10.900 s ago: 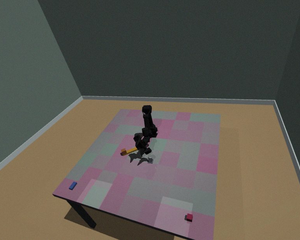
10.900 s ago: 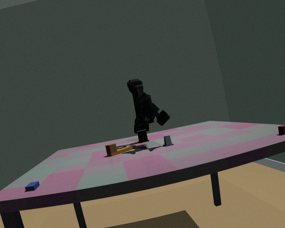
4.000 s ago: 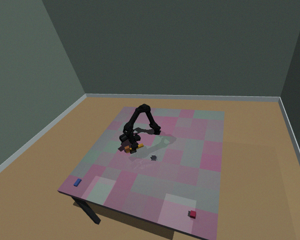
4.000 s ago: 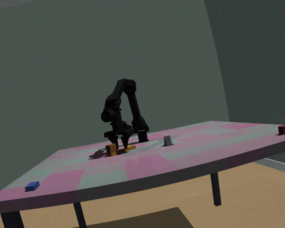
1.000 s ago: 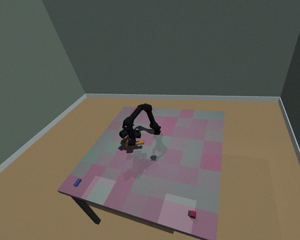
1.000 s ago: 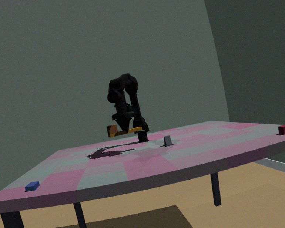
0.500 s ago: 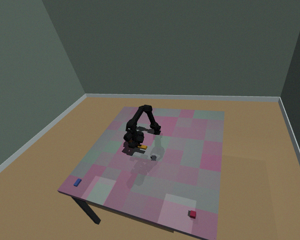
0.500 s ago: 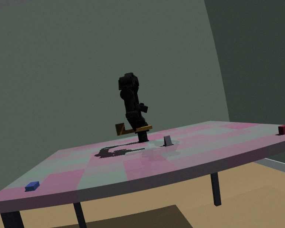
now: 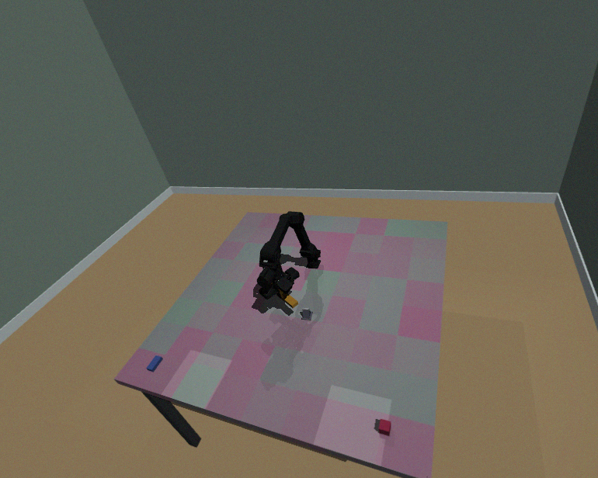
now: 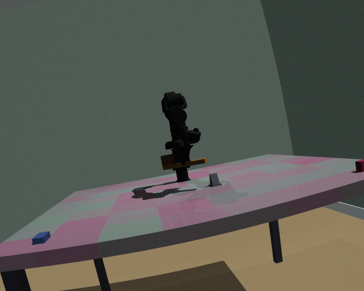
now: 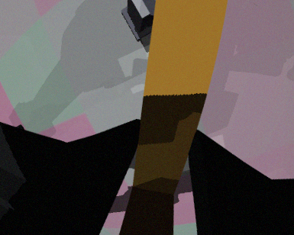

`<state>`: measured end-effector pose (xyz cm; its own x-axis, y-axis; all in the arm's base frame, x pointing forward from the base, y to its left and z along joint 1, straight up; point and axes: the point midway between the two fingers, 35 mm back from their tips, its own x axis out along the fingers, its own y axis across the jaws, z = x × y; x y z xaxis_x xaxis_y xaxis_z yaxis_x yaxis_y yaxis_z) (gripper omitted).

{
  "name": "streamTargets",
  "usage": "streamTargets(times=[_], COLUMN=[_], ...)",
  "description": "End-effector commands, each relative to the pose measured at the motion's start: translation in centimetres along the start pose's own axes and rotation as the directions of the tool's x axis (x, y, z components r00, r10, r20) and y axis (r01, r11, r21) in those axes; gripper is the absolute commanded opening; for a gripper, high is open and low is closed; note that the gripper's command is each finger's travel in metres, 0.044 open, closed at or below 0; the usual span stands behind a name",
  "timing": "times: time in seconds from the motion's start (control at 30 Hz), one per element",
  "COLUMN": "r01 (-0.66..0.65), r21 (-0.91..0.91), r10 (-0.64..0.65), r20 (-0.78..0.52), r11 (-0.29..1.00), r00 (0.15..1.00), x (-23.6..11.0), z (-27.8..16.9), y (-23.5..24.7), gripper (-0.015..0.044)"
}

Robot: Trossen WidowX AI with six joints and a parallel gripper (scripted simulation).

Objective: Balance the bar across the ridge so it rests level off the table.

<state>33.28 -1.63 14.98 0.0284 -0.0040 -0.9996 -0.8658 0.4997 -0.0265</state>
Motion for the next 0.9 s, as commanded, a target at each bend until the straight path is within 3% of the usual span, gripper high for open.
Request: streamTargets(times=[0.0, 0.47, 0.87], r01=[0.005, -0.003, -0.012], r21=[0.11, 0.491, 0.781], r10=[-0.006, -0.004, -0.003], r20=[0.008, 0.013, 0.018], r11=[0.994, 0.871, 0.624], r00=[1.0, 1.0, 1.0], x=[-0.3, -0.4, -0.4], z=[1.5, 6.6, 10.9], y=[0.2, 1.4, 2.4], gripper=[0.0, 0.0, 0.0])
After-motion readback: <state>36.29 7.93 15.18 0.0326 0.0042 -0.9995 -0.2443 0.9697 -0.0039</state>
